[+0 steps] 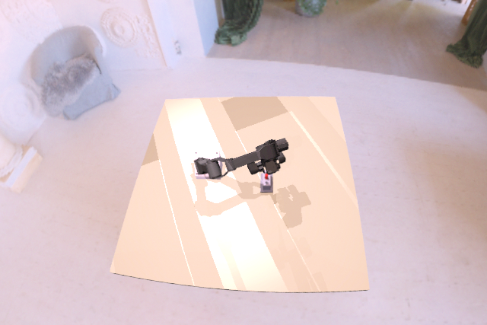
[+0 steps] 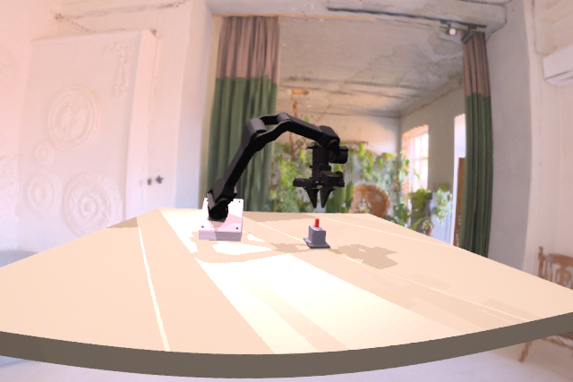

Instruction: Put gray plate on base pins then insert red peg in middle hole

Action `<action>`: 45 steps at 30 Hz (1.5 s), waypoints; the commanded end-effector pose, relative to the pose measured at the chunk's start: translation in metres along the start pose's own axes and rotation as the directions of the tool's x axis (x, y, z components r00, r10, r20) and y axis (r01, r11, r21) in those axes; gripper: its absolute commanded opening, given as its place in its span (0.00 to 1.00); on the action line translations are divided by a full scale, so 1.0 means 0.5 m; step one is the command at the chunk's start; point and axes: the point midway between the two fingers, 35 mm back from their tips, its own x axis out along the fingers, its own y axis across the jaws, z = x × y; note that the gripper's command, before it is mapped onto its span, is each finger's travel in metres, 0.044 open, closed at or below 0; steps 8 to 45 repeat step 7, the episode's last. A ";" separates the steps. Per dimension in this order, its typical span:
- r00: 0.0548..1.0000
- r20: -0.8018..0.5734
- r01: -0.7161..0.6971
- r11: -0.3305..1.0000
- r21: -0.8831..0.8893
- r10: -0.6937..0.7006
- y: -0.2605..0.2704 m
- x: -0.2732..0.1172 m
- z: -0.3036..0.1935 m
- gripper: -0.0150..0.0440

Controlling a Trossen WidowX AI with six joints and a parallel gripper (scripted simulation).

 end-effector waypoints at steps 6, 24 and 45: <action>1.000 -0.005 0.005 1.000 -0.001 -0.005 0.000 -0.014 0.002 0.51; 1.000 -0.006 0.005 1.000 -0.001 -0.005 0.000 -0.015 0.003 0.51; 1.000 -0.006 0.005 1.000 -0.001 -0.005 0.000 -0.015 0.003 0.51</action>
